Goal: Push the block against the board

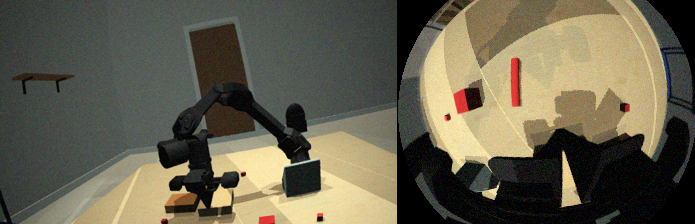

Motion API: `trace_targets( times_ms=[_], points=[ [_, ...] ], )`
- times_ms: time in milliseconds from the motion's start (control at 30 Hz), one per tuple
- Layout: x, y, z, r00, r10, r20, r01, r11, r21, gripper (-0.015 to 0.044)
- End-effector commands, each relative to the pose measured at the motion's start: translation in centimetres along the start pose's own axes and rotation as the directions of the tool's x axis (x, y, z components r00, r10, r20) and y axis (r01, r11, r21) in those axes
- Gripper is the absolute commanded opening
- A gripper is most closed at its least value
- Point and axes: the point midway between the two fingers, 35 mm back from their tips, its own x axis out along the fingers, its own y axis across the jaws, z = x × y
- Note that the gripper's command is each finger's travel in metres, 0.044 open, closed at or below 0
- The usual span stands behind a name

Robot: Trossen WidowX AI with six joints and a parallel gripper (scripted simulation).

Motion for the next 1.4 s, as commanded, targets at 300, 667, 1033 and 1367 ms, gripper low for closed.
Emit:
trace_targets(
  times_ms=[300,667,1033,1367],
  points=[
    [-0.5,-1.5,-3.4,1.0,-0.002,0.008,-0.001,0.903,0.43,0.0],
    [-0.7,-2.4,-6.2,1.0,-0.001,0.009,-0.006,0.679,0.734,0.0],
    [-0.8,-3.0,-9.1,1.0,0.0,0.008,-0.008,0.358,0.934,0.0],
    [-0.8,-3.3,-11.8,1.0,0.001,0.006,-0.006,0.02,1.0,0.0]
  ],
)
